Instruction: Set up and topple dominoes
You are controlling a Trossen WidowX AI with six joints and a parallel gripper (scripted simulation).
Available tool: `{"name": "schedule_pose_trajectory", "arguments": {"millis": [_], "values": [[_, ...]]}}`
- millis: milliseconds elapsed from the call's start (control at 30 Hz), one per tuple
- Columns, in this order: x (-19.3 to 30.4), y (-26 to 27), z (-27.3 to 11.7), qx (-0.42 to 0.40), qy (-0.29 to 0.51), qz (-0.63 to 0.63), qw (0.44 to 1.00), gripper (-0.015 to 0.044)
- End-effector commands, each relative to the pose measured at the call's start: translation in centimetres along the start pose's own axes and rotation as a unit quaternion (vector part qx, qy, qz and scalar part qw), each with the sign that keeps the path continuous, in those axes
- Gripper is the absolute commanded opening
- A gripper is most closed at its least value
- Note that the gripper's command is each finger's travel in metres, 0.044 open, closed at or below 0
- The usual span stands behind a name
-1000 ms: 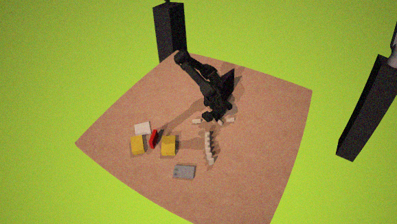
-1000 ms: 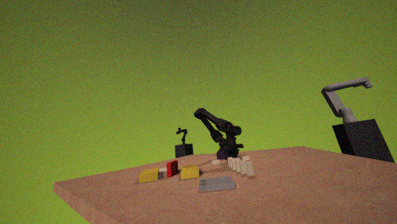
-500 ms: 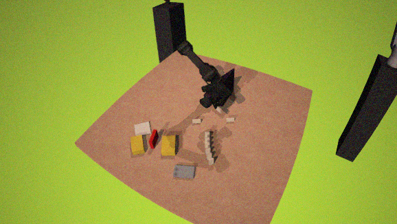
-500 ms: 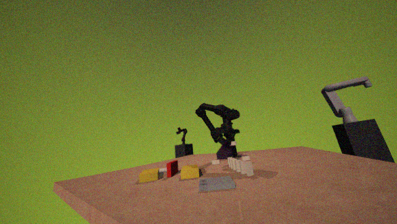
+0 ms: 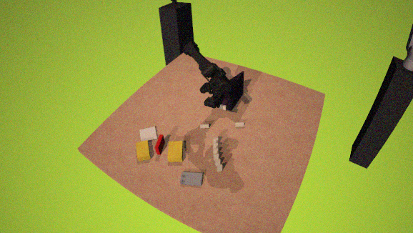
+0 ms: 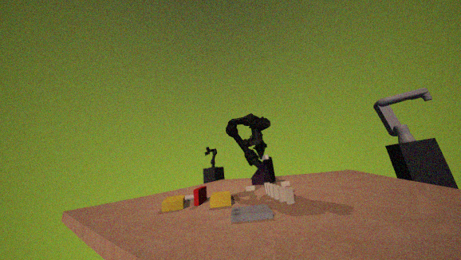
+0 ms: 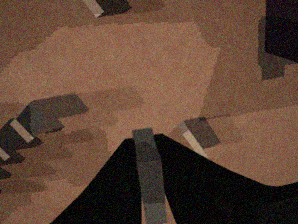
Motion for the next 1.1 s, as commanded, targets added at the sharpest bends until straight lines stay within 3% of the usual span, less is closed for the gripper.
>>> {"name": "schedule_pose_trajectory", "arguments": {"millis": [0,233,467,833,1067], "values": [[-2.1,2.4,-0.6,-0.006,0.004,-0.166,0.986,0.0024],[-6.2,5.8,-0.7,-0.009,0.003,-0.432,0.902,0.0024],[-11.0,8.5,-0.6,-0.007,-0.004,-0.662,0.749,0.0024],[-16.5,10.4,-0.3,0.006,-0.011,-0.845,0.534,0.0024],[-16.9,10.5,-0.3,0.008,-0.011,-0.854,0.520,0.0024]]}}
Point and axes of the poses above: the point midway between the two fingers, 35 mm back from their tips, its own z axis out along the fingers, its own y axis across the jaws, x = y × z, the point moved 3 cm from there along -z, back along the fingers, and after that the axes turned 3 degrees about z, right-handed, at the moved point
